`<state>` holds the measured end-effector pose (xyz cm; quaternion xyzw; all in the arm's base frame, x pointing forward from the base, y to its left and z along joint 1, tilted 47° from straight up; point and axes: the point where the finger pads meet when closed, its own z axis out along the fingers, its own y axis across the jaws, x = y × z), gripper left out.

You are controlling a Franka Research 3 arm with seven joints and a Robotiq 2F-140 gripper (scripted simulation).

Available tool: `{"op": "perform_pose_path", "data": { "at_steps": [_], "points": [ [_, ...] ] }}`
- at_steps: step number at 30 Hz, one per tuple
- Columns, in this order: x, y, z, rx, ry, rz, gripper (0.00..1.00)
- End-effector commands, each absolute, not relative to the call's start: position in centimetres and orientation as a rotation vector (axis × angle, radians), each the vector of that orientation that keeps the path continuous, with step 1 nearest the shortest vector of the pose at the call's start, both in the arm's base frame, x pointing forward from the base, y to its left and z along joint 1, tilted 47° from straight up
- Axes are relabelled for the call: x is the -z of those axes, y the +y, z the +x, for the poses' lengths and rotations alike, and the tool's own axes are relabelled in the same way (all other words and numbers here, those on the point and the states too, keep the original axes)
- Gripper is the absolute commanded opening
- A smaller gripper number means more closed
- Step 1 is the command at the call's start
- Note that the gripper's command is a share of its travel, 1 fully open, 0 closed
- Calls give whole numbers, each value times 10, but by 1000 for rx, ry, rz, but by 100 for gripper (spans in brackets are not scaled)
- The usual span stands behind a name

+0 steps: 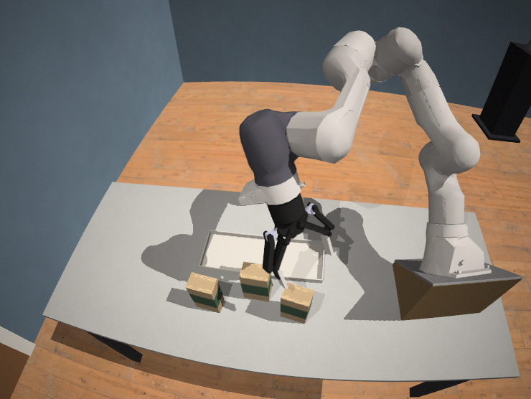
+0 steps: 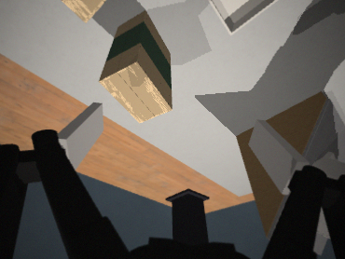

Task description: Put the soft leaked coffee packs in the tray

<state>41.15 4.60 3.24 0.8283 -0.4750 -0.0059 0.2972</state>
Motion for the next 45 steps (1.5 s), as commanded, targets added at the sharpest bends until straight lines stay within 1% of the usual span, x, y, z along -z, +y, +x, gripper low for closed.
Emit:
{"op": "perform_pose_path", "data": {
  "at_steps": [1, 9, 10, 23, 28, 45],
  "points": [
    [-32, 42, 413, 9, -1195, 2222, 100],
    [-32, 42, 413, 9, -1195, 2222, 100],
    [-23, 46, 416, -36, -1001, 2260, 100],
    [1, 65, 427, -144, -483, 2302, 100],
    [6, 70, 429, -163, -383, 2299, 100],
    [6, 71, 430, -165, -369, 2299, 100]
  ]
}}
